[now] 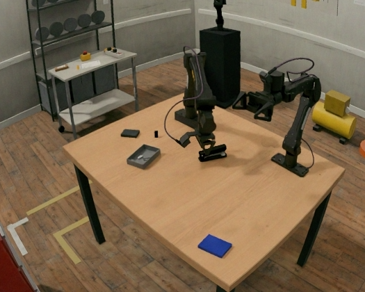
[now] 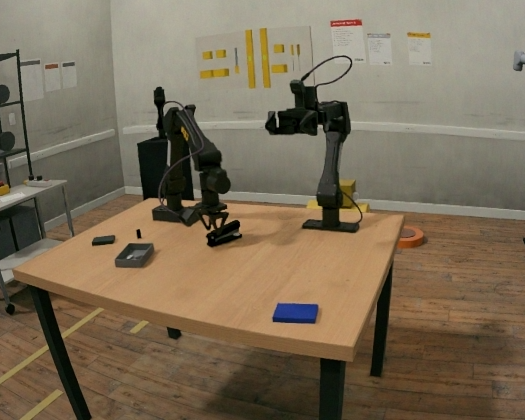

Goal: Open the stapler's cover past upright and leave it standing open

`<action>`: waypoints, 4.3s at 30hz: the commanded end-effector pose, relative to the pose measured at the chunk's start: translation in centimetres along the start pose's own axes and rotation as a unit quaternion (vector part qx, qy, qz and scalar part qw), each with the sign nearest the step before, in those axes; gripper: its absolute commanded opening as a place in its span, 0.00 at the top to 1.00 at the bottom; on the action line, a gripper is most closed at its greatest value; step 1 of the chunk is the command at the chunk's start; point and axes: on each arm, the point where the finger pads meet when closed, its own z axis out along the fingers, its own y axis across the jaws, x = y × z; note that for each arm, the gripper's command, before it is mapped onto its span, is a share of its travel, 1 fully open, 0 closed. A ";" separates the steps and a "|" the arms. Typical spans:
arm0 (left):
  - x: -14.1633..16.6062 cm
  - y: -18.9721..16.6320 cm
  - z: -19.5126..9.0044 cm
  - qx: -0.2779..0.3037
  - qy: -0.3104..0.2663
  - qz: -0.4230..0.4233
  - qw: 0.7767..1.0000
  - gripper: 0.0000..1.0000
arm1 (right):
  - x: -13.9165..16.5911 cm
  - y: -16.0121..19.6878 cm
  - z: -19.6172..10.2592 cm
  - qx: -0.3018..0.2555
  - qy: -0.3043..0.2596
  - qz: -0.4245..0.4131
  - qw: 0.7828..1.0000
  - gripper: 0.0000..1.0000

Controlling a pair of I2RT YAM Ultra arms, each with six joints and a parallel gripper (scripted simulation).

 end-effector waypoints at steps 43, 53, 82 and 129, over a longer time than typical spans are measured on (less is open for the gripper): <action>-0.2 -0.1 0.0 0.004 -0.005 -0.001 1.000 0.00 | -0.4 0.6 3.6 -0.010 -0.005 0.003 1.000 0.55; -0.2 -0.1 0.0 0.004 -0.005 -0.001 1.000 0.00 | -0.2 0.1 3.9 -0.004 -0.004 0.004 1.000 0.64; 11.3 -10.1 -8.9 0.224 -0.109 0.303 0.920 0.00 | -0.3 0.6 3.6 -0.010 -0.005 0.003 1.000 0.67; 31.7 -24.4 -22.5 0.489 -0.182 0.609 0.597 0.00 | -0.3 0.6 3.6 -0.010 -0.005 0.003 1.000 0.67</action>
